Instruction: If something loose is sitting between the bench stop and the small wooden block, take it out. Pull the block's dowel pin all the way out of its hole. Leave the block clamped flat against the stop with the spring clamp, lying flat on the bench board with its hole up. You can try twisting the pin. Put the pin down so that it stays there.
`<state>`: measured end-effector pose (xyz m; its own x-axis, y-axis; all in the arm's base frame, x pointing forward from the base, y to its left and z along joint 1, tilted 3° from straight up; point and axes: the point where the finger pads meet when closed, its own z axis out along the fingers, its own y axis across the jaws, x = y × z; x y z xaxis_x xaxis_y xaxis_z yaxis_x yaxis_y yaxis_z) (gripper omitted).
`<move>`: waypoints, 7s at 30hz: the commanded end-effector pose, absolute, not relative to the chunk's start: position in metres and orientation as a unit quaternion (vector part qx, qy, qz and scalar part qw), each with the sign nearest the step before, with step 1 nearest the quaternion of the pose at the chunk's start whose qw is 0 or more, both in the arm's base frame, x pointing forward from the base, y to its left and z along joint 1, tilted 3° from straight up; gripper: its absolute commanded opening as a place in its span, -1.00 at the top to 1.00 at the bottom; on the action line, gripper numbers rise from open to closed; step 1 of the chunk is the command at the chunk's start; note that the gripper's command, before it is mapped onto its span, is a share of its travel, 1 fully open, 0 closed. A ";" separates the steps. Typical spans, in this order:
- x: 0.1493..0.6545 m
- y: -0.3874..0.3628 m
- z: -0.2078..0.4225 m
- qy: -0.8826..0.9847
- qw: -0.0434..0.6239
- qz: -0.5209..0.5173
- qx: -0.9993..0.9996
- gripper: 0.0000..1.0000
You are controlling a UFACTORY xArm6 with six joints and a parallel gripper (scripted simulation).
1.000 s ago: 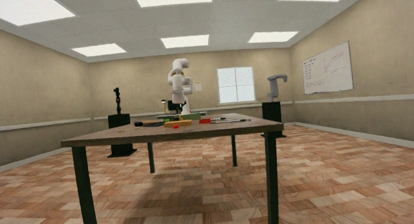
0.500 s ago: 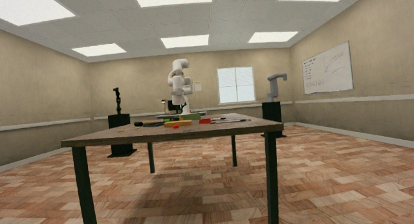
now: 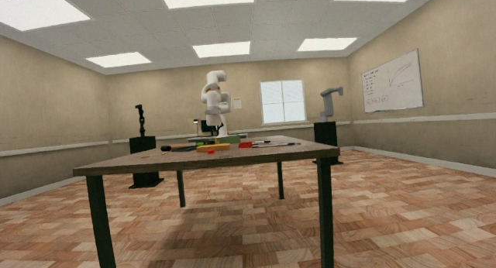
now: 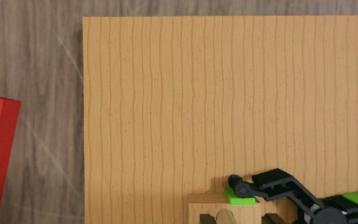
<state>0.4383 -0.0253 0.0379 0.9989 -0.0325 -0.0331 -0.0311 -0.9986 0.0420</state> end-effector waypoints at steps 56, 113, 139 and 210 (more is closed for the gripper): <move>0.440 -0.027 0.010 -0.016 0.021 -0.014 1.000 0.44; 0.440 -0.027 0.008 -0.016 0.021 -0.014 1.000 1.00; 0.440 -0.027 0.008 -0.016 0.021 -0.014 1.000 1.00; 0.440 -0.027 0.008 0.000 0.021 -0.014 1.000 1.00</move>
